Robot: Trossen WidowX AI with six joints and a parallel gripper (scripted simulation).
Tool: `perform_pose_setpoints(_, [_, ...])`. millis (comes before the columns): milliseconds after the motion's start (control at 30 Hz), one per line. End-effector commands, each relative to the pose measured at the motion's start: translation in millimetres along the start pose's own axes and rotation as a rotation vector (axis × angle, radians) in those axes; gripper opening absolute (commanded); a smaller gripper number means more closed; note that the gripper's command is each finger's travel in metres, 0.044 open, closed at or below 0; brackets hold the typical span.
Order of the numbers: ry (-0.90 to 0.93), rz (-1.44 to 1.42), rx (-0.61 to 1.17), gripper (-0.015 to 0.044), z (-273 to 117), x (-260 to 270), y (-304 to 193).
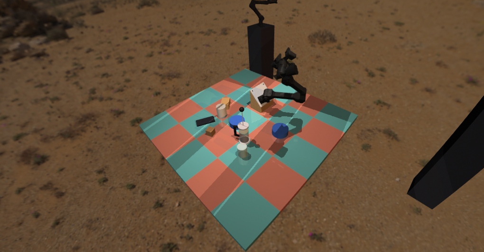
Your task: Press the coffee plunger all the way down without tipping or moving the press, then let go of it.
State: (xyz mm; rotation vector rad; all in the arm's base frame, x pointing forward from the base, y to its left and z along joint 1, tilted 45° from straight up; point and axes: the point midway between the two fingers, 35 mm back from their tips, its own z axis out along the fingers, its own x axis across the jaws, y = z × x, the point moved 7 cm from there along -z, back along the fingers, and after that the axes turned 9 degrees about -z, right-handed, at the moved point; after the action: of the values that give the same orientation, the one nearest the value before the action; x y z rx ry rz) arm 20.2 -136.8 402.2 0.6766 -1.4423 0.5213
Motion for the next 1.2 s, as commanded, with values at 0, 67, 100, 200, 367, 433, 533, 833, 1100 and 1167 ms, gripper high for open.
perform_pose_setpoints(0, [0.006,-0.012,0.012,0.0426,0.0,0.4,-1.8])
perform_pose_setpoints(67, [0.036,-0.061,0.065,0.0440,-0.1,1.4,-9.6])
perform_pose_setpoints(100, [0.060,-0.101,0.110,0.0440,-0.7,2.7,-16.5])
perform_pose_setpoints(200, [0.160,-0.259,0.302,0.0440,-6.4,5.4,-46.1])
perform_pose_setpoints(367, [0.366,-0.557,0.661,0.0440,-24.9,2.6,-98.5])
perform_pose_setpoints(433, [0.453,-0.661,0.808,0.0440,-35.6,-1.9,-117.3])
perform_pose_setpoints(533, [0.590,-0.802,1.032,0.0440,-53.7,-11.2,-142.0])
perform_pose_setpoints(833, [1.077,-1.005,1.780,0.0440,-120.5,-52.5,-184.4])
perform_pose_setpoints(1100, [1.545,-0.601,2.469,0.0440,-169.9,-80.7,-178.0])
perform_pose_setpoints(1167, [1.624,-0.382,2.591,0.0440,-177.2,-83.2,-175.5])
